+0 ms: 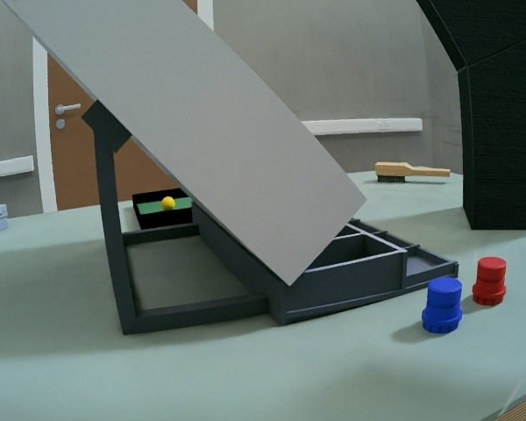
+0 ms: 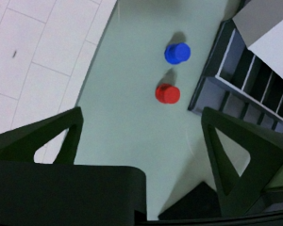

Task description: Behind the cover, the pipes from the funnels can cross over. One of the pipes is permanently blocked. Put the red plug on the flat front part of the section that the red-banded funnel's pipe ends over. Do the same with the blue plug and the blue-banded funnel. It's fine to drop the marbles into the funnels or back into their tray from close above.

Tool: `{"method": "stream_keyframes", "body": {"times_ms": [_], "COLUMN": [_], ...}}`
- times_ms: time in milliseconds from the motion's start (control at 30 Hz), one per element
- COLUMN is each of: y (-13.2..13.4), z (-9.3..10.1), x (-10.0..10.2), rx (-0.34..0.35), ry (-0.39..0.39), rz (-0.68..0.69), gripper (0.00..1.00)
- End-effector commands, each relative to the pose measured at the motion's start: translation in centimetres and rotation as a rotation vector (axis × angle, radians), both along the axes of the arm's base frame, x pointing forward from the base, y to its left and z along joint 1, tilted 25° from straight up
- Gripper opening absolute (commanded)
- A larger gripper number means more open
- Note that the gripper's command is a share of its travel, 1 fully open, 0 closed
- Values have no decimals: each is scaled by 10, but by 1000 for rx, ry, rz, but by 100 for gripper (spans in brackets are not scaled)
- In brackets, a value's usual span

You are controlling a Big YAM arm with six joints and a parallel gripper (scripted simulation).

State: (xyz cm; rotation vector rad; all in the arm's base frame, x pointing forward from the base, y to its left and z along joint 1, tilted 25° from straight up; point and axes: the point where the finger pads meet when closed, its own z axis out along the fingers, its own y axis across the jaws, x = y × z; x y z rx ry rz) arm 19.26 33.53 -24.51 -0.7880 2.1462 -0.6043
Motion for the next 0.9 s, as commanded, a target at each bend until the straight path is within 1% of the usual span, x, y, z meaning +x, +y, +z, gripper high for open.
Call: {"method": "stream_keyframes", "body": {"times_ms": [0,533,867], "y": [5,5,17], "z": [2,2,63], "x": [0,0,-25], "rx": [13,13,13], "ry": [-3,-3,-3], "rz": [3,3,3], "gripper": [100,100,100]}}
